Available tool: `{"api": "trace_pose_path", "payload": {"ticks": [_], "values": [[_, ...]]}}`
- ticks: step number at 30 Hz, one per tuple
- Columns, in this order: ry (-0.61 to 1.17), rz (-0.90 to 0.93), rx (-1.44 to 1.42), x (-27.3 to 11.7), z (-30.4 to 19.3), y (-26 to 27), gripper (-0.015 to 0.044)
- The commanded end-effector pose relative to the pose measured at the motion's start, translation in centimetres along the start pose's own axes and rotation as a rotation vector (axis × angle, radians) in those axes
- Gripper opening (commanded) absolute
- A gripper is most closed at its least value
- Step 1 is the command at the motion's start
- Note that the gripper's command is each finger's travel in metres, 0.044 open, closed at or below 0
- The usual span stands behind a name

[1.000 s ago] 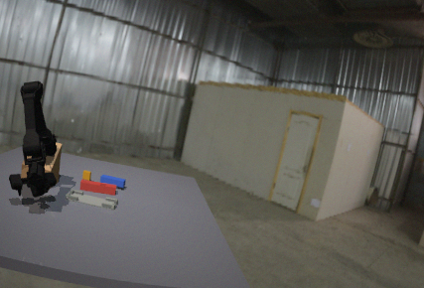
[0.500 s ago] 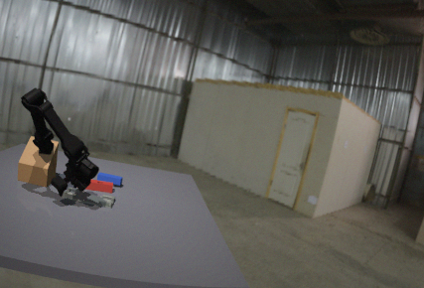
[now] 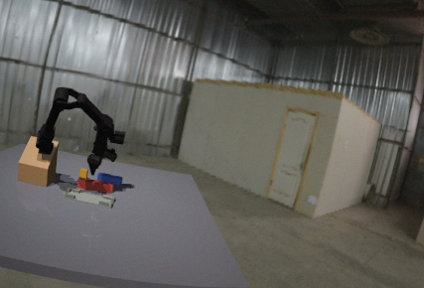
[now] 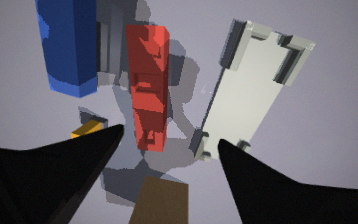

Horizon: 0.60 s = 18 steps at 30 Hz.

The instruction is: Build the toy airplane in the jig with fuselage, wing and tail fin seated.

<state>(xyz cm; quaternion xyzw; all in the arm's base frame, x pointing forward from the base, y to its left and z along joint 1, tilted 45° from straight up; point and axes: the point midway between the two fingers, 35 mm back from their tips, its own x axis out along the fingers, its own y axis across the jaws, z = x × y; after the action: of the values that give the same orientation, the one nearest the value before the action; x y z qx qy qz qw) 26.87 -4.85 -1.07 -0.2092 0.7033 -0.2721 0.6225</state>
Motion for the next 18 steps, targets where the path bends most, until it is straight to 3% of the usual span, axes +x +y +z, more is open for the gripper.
{"api": "trace_pose_path", "payload": {"ticks": [1, 6, 10, 18], "values": [[-0.072, -0.069, -0.088, -1.5, -0.1, 4.2, 0.0440], [-0.087, -0.082, -0.104, -1.5, -0.2, 4.9, 0.0440], [-0.087, -0.084, -0.104, 3.2, 0.2, 4.5, 0.0440], [-0.087, -0.085, -0.104, 4.9, 0.3, 4.3, 0.0440]]}}
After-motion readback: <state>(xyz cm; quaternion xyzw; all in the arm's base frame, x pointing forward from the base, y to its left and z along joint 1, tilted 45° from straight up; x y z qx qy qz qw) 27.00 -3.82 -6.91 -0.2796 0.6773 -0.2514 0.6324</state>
